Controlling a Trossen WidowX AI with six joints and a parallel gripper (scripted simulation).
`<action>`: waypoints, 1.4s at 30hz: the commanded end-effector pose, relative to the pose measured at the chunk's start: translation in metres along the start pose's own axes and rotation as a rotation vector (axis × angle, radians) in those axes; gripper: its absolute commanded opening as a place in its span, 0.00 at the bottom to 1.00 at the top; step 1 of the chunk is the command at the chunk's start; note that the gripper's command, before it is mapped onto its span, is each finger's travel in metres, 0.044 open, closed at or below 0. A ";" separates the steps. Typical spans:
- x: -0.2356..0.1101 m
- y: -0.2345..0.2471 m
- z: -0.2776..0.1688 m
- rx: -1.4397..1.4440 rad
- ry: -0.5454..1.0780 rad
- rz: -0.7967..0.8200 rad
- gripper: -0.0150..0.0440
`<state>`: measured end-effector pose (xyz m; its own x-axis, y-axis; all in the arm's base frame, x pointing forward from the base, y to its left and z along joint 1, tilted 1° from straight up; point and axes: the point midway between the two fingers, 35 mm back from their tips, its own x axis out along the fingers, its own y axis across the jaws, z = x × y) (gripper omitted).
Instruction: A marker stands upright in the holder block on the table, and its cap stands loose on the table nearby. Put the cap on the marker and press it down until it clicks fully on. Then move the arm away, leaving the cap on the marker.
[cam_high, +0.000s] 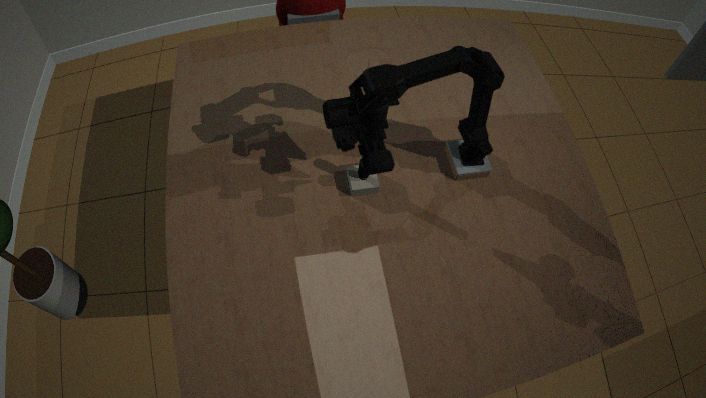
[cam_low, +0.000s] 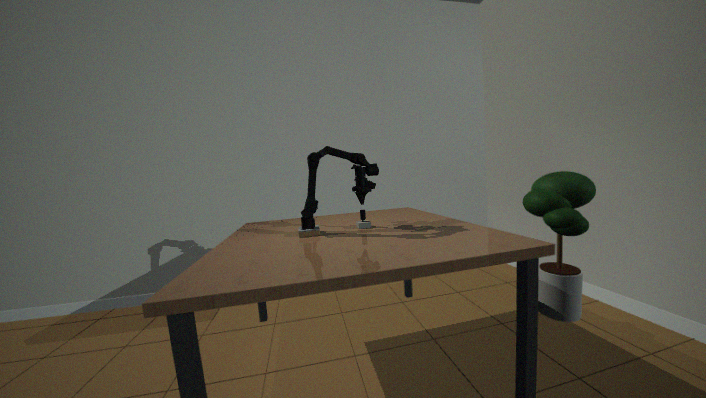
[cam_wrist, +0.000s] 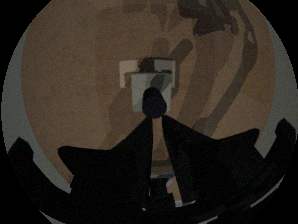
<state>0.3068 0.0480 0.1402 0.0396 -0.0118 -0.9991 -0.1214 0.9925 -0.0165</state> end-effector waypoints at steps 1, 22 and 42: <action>0.001 0.000 -0.001 0.050 0.002 -0.001 0.25; 0.019 0.000 -0.001 0.050 0.002 -0.001 0.25; 0.037 0.000 0.001 0.046 -0.008 0.001 0.25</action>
<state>0.3091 0.0474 0.1027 0.0442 -0.0114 -0.9990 -0.0758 0.9970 -0.0147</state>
